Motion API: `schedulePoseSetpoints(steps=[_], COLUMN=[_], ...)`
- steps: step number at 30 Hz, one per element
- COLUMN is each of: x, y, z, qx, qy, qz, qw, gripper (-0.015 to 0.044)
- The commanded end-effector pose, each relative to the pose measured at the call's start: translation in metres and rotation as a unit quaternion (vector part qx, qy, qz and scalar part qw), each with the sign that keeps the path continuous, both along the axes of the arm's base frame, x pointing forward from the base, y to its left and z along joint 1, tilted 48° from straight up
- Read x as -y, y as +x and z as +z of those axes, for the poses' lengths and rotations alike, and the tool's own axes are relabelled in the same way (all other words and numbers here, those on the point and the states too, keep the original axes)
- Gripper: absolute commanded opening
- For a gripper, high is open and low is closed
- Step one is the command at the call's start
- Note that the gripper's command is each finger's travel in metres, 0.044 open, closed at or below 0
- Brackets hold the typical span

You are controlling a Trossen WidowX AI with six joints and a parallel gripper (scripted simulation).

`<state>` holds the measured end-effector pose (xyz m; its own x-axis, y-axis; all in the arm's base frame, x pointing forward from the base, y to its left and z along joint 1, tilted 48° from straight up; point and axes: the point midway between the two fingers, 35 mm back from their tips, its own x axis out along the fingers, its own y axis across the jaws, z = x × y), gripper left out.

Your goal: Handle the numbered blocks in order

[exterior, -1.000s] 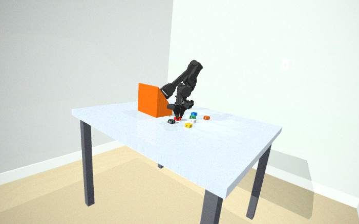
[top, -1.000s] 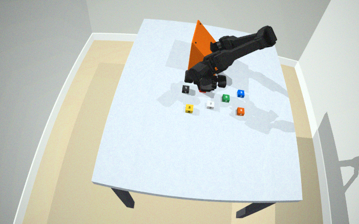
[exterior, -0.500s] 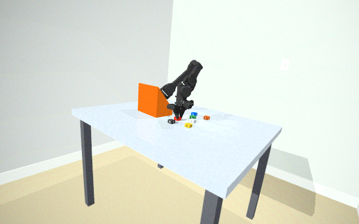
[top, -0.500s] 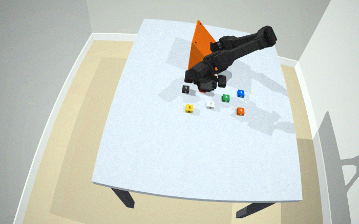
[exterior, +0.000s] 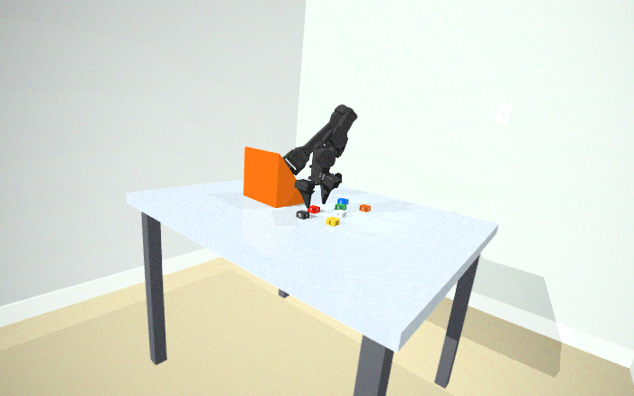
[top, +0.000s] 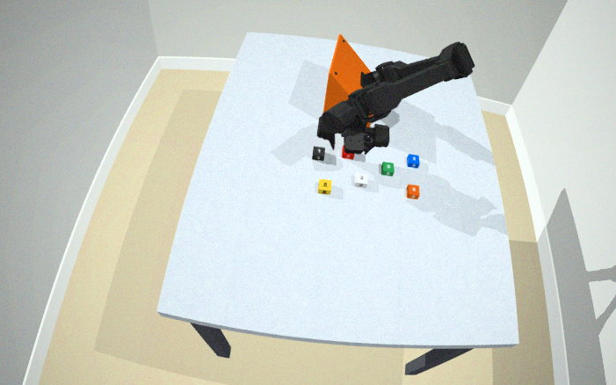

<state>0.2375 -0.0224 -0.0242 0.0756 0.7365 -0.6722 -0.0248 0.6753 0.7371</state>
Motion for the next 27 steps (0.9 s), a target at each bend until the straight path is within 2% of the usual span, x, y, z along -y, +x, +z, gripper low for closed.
schedulePoseSetpoints(steps=[1,3,10,14,23,27], x=[0.016,0.016,0.074,0.076,0.075,0.049], y=[0.001,0.001,-0.006,-0.007,-0.004,0.037], z=[0.014,0.014,0.066,0.068,0.07,0.107], qx=[0.009,0.009,0.008,0.008,0.008,0.011], qy=[-0.006,-0.006,-0.008,-0.008,-0.009,-0.021], qz=[-0.003,-0.003,-0.003,-0.003,-0.003,-0.004], qw=[1.0,1.0,1.0,1.0,1.0,1.0], gripper=[0.04,0.04,0.0216,0.012,0.012,0.012])
